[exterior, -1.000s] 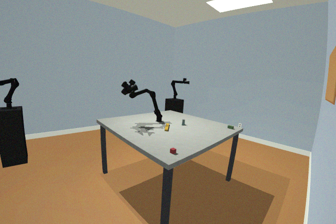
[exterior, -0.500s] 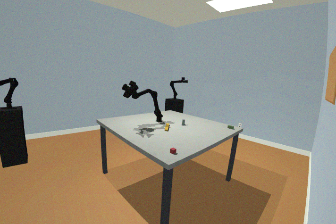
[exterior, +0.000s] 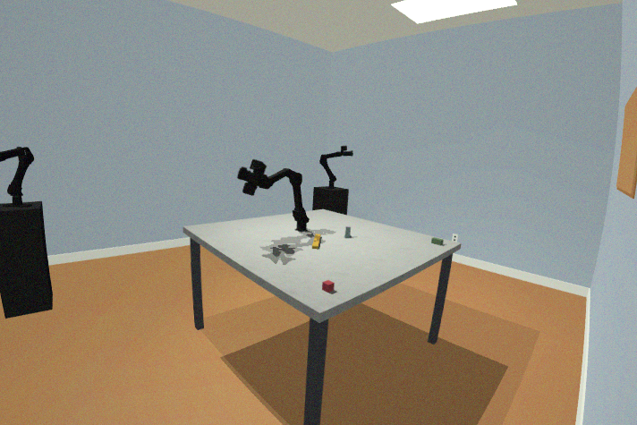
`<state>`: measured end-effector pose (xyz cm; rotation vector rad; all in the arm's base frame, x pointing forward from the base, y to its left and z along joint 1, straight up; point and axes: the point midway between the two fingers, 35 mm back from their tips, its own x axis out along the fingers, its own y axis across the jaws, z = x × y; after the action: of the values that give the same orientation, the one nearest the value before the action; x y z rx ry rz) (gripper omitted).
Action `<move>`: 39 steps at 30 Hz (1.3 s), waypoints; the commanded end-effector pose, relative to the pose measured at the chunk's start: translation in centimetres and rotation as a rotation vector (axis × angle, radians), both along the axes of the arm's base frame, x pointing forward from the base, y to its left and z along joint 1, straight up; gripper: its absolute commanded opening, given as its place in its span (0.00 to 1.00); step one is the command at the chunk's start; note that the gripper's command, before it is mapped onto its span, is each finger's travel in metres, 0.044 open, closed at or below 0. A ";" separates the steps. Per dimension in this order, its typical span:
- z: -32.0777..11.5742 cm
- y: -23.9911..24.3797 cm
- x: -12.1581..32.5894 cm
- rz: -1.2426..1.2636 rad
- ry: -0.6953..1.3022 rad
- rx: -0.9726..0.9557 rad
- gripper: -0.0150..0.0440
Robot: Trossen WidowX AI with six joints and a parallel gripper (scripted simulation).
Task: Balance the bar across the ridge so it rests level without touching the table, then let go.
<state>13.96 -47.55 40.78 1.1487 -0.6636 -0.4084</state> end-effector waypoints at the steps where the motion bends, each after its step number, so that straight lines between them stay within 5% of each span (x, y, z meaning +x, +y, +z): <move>1: -1.4 0.6 2.8 0.009 0.037 0.058 0.79; 19: -9.4 5.6 12.7 0.084 0.295 0.287 0.79; 39: -19.1 17.1 18.9 0.249 0.768 0.426 0.79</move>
<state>32.40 -32.97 23.14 1.3566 0.1424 -0.7253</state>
